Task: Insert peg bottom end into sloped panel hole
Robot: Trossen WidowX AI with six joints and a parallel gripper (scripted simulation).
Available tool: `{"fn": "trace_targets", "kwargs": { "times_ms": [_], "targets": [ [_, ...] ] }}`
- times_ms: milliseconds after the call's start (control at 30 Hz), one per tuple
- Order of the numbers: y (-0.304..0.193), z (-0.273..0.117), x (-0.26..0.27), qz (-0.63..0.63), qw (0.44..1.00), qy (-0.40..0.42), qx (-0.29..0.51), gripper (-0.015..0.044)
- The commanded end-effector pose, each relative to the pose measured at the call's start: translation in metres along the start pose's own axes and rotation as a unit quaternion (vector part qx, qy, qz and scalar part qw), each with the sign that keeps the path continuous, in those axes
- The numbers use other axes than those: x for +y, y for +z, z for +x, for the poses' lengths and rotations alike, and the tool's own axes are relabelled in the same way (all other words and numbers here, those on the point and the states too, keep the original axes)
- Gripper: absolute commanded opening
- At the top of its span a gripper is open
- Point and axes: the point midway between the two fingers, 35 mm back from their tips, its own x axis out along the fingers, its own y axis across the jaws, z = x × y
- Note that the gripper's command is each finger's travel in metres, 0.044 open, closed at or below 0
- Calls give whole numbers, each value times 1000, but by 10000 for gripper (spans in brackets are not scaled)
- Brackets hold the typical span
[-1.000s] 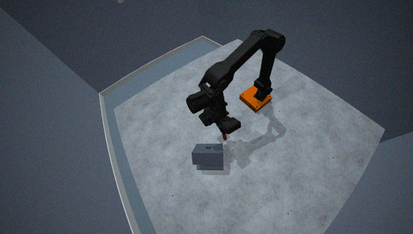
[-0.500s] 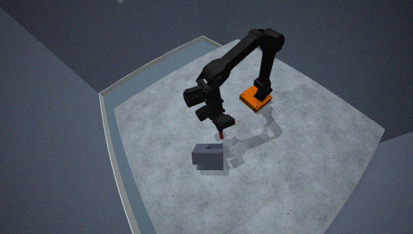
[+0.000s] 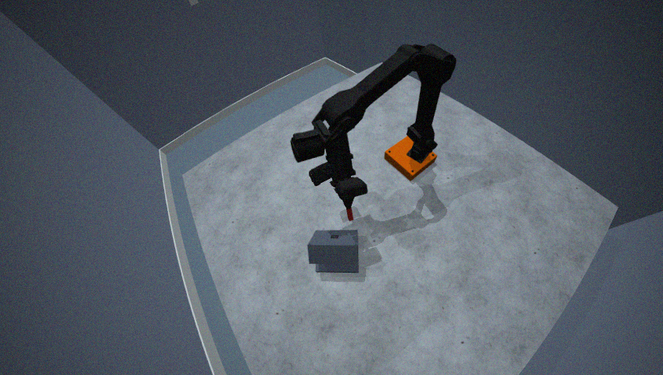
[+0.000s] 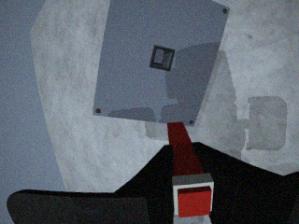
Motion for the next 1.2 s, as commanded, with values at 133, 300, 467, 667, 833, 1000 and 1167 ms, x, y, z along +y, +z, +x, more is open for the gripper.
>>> {"fn": "trace_targets", "kwargs": {
  "times_ms": [133, 300, 467, 667, 833, 1000, 1167],
  "targets": [
    [3, -5, -6, 31, 999, 21, -10, 0],
    [6, -9, -9, 48, 998, 33, -19, 0],
    [9, -13, -12, 65, 996, 46, -27, 0],
    [13, -19, -16, 84, 994, 61, -37, 0],
    [15, -23, -20, 100, 991, 74, -45, 0],
    [18, -28, -23, 115, 988, 87, -53, 0],
    [20, -27, -24, 120, 987, 91, -56, 0]
  ]
}}
